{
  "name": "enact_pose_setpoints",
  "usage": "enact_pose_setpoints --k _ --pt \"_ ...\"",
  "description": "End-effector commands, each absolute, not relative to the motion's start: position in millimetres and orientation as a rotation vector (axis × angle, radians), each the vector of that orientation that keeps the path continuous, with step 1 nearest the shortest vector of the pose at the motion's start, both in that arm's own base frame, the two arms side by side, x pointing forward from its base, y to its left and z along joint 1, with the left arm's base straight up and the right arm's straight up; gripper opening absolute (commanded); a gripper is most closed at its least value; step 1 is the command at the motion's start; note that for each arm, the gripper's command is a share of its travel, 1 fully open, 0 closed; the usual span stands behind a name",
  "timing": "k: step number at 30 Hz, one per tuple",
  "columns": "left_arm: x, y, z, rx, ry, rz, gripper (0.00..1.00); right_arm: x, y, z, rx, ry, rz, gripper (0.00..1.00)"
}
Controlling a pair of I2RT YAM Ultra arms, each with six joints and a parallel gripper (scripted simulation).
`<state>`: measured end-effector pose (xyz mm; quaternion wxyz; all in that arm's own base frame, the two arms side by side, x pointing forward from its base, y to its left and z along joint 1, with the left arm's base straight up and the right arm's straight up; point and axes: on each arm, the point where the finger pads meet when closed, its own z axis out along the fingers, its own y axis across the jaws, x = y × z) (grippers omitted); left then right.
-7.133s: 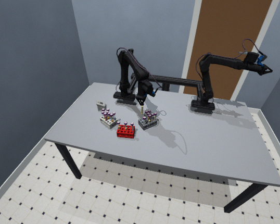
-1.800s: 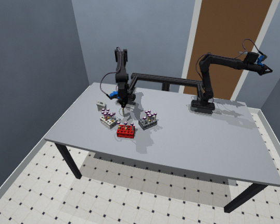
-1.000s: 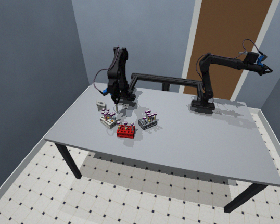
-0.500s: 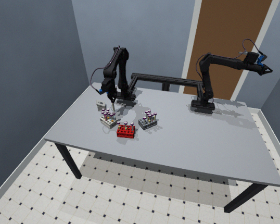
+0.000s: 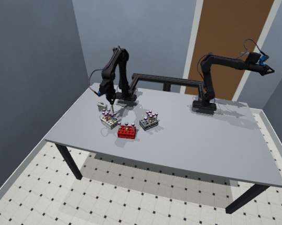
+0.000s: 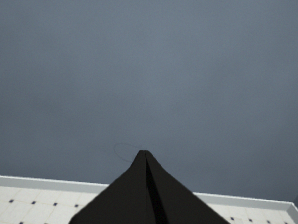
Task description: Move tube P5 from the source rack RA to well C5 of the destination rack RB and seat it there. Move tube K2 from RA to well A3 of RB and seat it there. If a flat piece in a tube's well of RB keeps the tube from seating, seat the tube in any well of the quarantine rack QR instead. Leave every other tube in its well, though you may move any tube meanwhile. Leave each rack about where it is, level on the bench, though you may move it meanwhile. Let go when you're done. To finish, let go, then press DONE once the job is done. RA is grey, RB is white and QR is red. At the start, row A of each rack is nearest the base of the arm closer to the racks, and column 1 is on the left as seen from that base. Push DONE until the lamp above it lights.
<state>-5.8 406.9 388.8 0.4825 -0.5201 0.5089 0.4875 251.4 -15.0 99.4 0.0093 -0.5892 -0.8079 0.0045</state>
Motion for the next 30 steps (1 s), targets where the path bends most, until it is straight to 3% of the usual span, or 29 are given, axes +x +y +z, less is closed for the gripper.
enact_pose_setpoints --k 1,30 --pt "-7.3 397.8 415.9 -1.221 1.202 1.221 0.0 266.0 -22.8 106.6 -1.857 -2.551 -0.004 0.0" --pt "-7.3 397.8 415.9 -1.221 1.202 1.221 0.0 271.7 -24.8 106.2 -1.849 -2.548 -0.006 0.0"
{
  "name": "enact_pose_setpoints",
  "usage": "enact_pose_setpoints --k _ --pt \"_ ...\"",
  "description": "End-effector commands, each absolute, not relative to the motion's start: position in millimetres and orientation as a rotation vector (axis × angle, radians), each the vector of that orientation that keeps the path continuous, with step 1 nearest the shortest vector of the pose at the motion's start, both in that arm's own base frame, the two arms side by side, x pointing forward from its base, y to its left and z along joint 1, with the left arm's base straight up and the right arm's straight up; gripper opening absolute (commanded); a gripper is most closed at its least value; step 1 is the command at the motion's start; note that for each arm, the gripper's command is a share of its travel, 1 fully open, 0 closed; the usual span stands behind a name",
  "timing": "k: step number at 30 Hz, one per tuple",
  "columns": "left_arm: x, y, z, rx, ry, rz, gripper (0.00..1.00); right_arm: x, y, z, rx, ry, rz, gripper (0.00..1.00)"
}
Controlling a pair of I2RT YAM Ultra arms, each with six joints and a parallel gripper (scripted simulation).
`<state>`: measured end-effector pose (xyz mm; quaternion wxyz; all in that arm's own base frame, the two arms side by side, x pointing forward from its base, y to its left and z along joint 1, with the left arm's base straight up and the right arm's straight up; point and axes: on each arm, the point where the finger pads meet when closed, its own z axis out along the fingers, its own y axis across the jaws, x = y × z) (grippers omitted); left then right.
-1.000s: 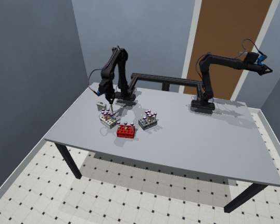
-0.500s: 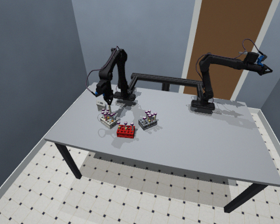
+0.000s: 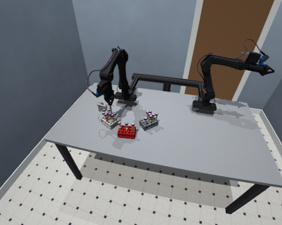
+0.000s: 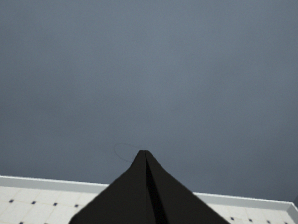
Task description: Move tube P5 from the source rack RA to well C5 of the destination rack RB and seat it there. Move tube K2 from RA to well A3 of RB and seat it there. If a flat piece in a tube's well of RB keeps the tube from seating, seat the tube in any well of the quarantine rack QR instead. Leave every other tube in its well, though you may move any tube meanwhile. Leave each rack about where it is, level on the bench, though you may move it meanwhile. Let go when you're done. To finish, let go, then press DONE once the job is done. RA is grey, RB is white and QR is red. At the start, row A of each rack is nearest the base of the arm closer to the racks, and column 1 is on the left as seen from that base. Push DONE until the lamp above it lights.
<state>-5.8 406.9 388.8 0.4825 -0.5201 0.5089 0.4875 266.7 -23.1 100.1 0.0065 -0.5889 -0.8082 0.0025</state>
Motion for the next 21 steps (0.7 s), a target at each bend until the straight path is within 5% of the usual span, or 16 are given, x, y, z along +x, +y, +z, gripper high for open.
enact_pose_setpoints --k 1,21 --pt "-7.3 397.8 415.9 -1.221 1.202 1.221 0.0 271.7 -24.8 106.2 -1.849 -2.548 -0.006 0.0" --pt "-7.3 397.8 415.9 -1.221 1.202 1.221 0.0 282.2 -24.5 106.6 -1.839 -2.549 0.008 0.0"
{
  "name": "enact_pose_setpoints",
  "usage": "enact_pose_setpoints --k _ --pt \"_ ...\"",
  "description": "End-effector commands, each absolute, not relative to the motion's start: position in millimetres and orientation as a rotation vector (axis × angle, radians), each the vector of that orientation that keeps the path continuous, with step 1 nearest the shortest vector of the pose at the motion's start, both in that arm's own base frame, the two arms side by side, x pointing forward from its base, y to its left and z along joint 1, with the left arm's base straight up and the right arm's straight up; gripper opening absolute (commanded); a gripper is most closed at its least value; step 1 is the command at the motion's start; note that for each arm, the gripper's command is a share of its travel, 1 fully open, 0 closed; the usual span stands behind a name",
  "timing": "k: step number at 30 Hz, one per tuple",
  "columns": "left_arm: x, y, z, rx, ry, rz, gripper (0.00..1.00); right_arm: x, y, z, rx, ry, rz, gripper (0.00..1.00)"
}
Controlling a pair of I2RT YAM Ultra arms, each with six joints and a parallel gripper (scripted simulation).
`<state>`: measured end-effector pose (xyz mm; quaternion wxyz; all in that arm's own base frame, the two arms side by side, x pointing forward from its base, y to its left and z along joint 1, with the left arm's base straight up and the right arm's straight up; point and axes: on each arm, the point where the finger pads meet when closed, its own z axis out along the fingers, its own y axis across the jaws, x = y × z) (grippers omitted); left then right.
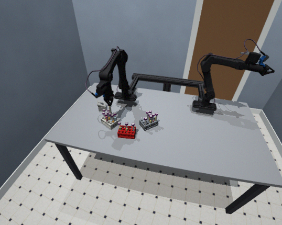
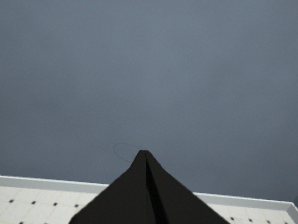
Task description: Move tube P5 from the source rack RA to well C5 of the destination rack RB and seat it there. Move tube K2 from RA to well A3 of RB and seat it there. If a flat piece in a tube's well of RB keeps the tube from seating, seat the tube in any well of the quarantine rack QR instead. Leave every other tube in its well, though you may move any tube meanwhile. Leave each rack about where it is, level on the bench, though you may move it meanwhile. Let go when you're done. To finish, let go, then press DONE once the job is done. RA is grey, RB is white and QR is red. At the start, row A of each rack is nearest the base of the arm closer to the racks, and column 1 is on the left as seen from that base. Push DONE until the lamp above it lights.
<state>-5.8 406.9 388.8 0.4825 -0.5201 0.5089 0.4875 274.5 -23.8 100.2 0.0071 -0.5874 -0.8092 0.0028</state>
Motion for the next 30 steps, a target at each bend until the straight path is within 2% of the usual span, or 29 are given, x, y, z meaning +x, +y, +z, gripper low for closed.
enact_pose_setpoints --k 1,30 --pt "-7.3 397.8 415.9 -1.221 1.202 1.221 0.0 282.6 -24.3 106.7 -1.839 -2.548 0.009 0.0" --pt "-7.3 397.8 415.9 -1.221 1.202 1.221 0.0 277.2 -21.0 96.7 -1.849 -2.559 -0.006 0.0"
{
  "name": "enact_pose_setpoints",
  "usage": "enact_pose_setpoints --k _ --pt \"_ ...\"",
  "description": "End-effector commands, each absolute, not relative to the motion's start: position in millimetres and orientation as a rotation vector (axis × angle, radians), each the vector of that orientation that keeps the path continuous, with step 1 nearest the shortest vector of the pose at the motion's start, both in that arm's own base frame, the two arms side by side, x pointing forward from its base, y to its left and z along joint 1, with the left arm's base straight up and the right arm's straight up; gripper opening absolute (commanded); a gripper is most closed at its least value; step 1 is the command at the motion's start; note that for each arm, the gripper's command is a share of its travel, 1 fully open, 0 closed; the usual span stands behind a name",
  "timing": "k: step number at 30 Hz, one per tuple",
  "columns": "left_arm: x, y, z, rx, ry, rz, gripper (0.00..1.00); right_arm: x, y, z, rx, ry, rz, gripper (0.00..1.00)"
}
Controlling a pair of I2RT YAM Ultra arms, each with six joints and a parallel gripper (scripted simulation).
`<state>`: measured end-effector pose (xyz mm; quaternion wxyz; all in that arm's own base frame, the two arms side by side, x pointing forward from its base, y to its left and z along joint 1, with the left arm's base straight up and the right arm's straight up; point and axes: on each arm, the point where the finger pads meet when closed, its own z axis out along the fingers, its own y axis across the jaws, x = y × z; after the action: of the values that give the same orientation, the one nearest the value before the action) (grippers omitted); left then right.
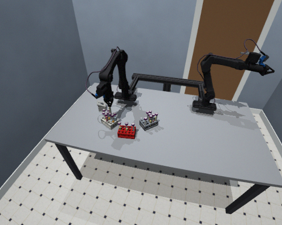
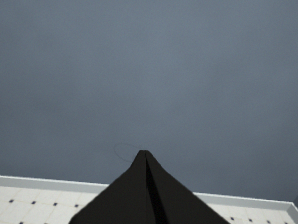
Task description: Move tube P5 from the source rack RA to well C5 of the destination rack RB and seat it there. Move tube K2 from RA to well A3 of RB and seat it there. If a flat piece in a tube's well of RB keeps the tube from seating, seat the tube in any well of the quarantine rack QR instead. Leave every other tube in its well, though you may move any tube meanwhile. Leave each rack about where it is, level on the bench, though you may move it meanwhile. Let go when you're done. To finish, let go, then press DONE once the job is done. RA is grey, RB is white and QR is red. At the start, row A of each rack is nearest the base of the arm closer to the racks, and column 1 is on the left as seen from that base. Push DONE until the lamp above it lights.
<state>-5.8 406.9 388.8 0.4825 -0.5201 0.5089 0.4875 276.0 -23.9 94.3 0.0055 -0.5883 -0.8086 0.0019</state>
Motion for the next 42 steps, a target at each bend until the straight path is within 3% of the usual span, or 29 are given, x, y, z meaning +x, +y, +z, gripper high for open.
enact_pose_setpoints --k 1,42 --pt "-7.3 397.8 415.9 -1.221 1.202 1.221 0.0 280.6 -21.2 98.7 -1.854 -2.565 -0.014 0.0" --pt "-7.3 397.8 415.9 -1.221 1.202 1.221 0.0 275.4 -20.1 78.0 -1.836 -2.543 0.014 0.0"
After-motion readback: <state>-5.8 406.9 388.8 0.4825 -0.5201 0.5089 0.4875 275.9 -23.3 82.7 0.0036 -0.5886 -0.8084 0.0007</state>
